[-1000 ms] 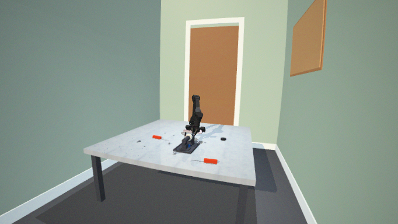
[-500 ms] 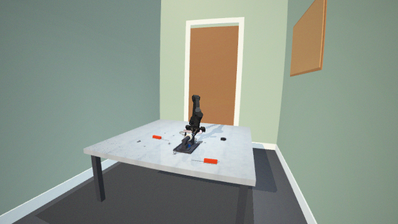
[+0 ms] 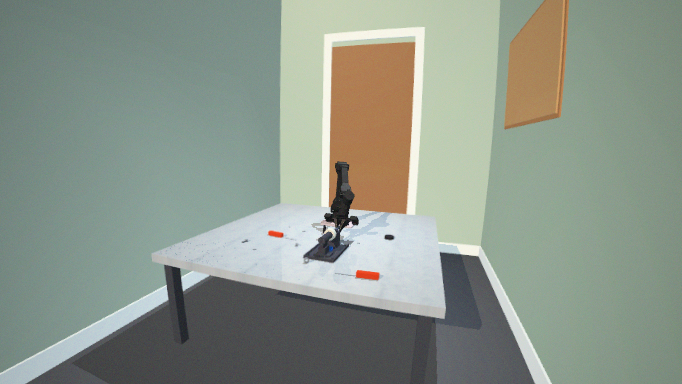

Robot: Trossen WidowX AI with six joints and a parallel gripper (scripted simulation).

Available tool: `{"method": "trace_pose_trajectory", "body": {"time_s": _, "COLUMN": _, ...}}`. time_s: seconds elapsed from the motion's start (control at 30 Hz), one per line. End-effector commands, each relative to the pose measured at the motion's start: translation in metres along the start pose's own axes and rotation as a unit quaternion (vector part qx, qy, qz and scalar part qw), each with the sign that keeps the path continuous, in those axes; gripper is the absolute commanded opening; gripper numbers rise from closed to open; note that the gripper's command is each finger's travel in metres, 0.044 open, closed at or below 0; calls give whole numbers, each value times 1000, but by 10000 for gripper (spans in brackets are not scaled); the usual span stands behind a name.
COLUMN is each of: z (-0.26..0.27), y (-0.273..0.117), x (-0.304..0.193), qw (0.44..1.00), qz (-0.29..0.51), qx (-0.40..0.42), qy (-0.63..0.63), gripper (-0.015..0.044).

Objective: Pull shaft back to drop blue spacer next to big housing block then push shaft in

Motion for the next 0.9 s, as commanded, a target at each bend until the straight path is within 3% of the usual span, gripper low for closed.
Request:
{"method": "trace_pose_trajectory", "body": {"time_s": 0.0, "z": 2, "y": 1, "x": -4, "qw": 1000, "qz": 7, "qx": 2, "qy": 3, "gripper": 0}}
{"method": "trace_pose_trajectory", "body": {"time_s": 0.87, "z": 1, "y": 0, "x": -2, "qw": 1000, "qz": 7, "qx": 2, "qy": 3, "gripper": 0}}
Point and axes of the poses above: the point midway between the two fingers, 35 mm back from their tips, its own y axis out along the fingers, its own z axis across the jaws, x = y × z, the point moved 10 cm from there along -y, back along the fingers, and after that the axes turned 12 degrees about -y, right-handed, at the moved point
